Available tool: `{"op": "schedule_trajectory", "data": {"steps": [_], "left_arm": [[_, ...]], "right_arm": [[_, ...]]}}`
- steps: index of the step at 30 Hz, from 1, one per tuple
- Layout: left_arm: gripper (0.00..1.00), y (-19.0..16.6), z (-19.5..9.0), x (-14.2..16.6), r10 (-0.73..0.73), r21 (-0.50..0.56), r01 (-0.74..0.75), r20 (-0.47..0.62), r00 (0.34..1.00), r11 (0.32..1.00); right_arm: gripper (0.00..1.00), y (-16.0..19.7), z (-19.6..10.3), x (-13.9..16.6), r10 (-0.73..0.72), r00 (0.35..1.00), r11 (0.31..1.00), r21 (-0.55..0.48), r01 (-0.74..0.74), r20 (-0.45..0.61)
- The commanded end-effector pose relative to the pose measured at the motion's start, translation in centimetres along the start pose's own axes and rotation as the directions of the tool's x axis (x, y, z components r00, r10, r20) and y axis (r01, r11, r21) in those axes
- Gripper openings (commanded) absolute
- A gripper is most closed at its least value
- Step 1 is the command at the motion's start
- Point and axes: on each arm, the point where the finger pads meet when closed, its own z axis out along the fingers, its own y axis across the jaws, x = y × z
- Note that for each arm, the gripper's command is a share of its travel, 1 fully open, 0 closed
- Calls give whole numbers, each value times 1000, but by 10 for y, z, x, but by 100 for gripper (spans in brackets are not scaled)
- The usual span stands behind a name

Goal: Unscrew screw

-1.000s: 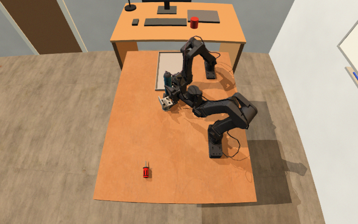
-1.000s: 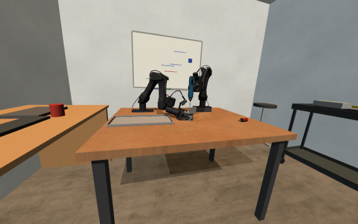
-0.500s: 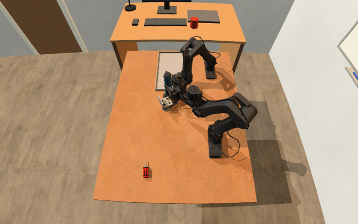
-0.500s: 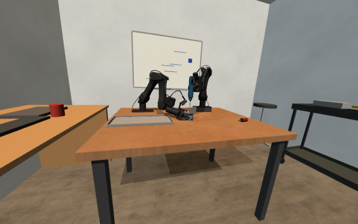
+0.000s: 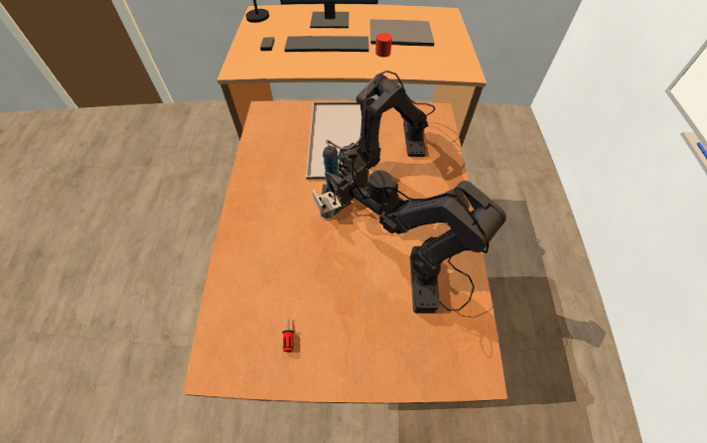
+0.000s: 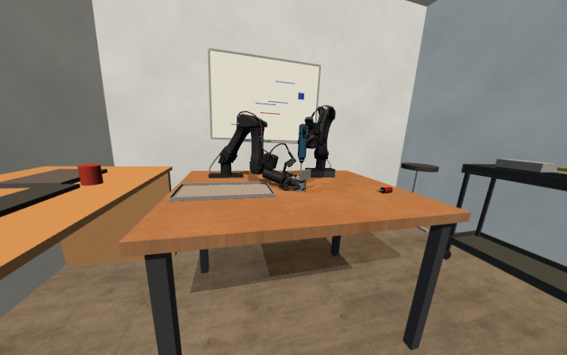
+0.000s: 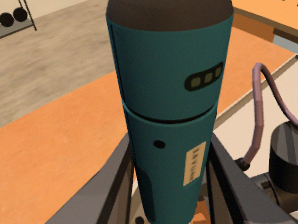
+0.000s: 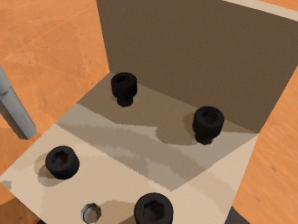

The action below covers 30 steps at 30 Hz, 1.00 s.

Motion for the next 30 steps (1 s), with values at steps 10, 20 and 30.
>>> {"op": "schedule_trajectory", "data": {"steps": [10, 20, 30], "left_arm": [[42, 2, 3, -43, -5, -6, 6, 168, 986, 1000], [42, 2, 0, -22, -4, -6, 5, 135, 991, 1000], [42, 2, -1, -43, -5, -6, 6, 191, 982, 1000]], "right_arm": [[59, 6, -2, 16, 19, 999, 1000, -13, -20, -44], [59, 6, -2, 16, 19, 999, 1000, -13, -20, -44], [59, 6, -2, 16, 19, 999, 1000, -13, -20, -44]]}}
